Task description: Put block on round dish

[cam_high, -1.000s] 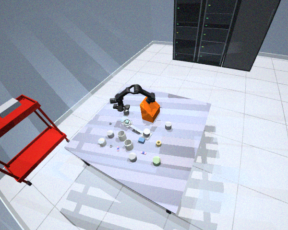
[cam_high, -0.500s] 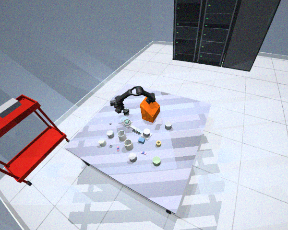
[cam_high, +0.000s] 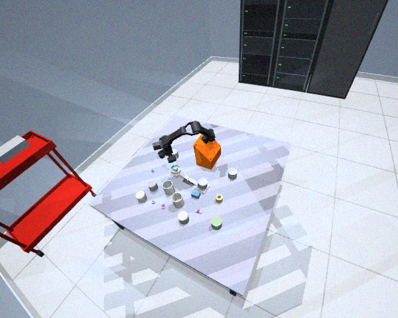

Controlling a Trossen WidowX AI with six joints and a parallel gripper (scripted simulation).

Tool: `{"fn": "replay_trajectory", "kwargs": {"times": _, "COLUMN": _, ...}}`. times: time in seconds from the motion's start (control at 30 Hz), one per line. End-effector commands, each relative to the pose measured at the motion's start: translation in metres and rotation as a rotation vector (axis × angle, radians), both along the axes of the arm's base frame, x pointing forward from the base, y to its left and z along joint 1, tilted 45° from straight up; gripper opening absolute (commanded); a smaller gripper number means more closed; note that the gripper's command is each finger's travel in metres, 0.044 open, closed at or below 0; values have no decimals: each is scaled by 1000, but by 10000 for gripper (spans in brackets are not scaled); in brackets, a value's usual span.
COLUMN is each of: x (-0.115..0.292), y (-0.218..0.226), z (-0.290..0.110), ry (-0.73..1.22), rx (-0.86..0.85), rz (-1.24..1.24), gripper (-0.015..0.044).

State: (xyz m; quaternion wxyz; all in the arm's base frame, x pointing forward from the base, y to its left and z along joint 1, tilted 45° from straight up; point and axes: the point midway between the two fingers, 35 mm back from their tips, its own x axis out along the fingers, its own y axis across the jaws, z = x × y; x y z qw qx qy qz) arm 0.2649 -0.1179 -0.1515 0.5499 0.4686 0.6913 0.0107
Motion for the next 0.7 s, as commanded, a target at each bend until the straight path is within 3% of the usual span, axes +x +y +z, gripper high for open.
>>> {"fn": "replay_trajectory", "kwargs": {"times": 0.0, "x": 9, "y": 9, "z": 9, "ry": 106, "rx": 20, "rz": -119, "gripper": 260}}
{"fn": "replay_trajectory", "kwargs": {"times": 0.5, "x": 33, "y": 36, "z": 38, "ry": 452, "rx": 72, "rz": -493, "gripper": 260}}
{"fn": "replay_trajectory", "kwargs": {"times": 0.67, "x": 34, "y": 38, "z": 40, "ry": 468, "rx": 75, "rz": -510, "gripper": 260}}
